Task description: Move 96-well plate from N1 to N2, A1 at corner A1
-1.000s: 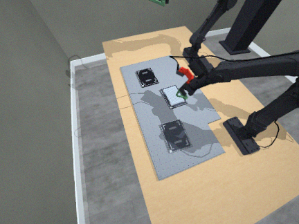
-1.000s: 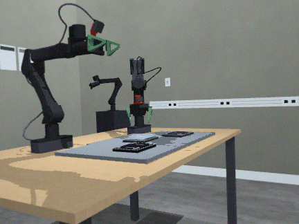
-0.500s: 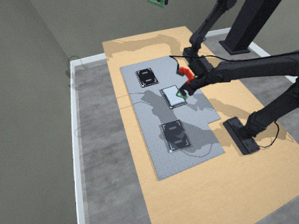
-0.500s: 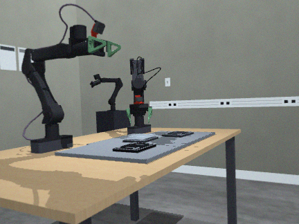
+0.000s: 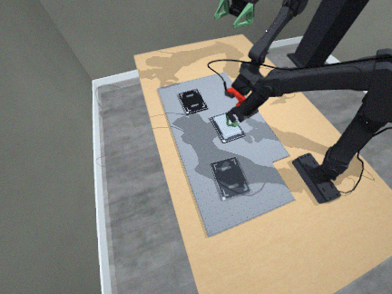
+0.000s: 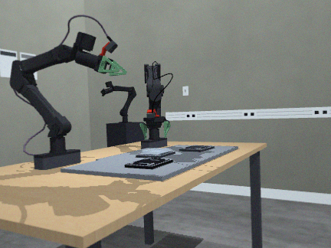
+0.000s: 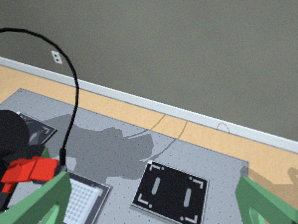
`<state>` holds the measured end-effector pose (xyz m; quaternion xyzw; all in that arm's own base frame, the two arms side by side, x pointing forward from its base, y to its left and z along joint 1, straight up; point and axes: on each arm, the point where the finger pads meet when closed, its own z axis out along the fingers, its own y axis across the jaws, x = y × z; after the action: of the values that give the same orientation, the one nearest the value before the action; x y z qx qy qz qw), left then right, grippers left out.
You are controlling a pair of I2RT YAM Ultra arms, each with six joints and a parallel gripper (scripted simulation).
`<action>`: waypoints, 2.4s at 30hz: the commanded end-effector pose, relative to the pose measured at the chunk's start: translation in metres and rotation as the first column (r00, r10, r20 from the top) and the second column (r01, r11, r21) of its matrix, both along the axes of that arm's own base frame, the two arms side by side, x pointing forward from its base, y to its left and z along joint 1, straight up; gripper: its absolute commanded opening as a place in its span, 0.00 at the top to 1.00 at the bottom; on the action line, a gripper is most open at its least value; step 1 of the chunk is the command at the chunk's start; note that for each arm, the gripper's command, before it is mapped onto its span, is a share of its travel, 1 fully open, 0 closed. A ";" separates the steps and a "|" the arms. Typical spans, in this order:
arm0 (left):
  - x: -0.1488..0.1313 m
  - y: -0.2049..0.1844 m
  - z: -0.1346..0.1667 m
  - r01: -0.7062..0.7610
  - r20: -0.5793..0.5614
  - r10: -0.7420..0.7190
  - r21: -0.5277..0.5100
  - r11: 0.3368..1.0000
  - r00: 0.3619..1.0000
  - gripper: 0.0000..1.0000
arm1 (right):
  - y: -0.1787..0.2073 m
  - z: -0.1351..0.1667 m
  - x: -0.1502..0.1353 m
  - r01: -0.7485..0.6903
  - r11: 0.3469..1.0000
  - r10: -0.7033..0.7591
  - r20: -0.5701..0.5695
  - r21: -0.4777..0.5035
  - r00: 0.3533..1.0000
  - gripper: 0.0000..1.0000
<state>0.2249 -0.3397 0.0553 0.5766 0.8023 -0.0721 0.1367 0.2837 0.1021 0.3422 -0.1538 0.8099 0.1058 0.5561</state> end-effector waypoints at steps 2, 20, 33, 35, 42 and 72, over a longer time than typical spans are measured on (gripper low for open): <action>-0.002 0.004 0.006 0.097 -0.046 -0.093 0.095 0.991 0.995 0.00 | 0.011 -0.008 -0.046 -0.087 0.995 0.081 -0.130 -0.046 0.988 0.00; 0.014 -0.021 0.001 0.298 -0.135 -0.270 0.284 0.911 0.953 0.00 | 0.019 -0.025 -0.163 -0.405 0.910 0.370 -0.272 -0.087 0.888 0.00; 0.019 -0.030 0.005 0.288 -0.113 -0.267 0.260 0.922 0.957 0.00 | 0.020 -0.030 -0.160 -0.402 0.911 0.362 -0.289 -0.092 0.886 0.00; 0.019 -0.031 0.003 0.288 -0.113 -0.267 0.260 0.922 0.957 0.00 | 0.020 -0.030 -0.160 -0.402 0.911 0.362 -0.289 -0.092 0.886 0.00; 0.020 -0.033 -0.012 0.290 -0.119 -0.267 0.265 0.920 0.956 0.00 | 0.020 -0.030 -0.160 -0.402 0.911 0.362 -0.289 -0.092 0.886 0.00; 0.019 -0.032 -0.050 0.290 -0.120 -0.267 0.266 0.919 0.956 0.00 | 0.020 -0.030 -0.160 -0.402 0.911 0.362 -0.289 -0.092 0.886 0.00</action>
<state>0.2444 -0.3661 0.0040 0.6891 0.7246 0.0003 -0.0049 0.1249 0.1220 0.3006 -0.3394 0.8427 0.1666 0.3833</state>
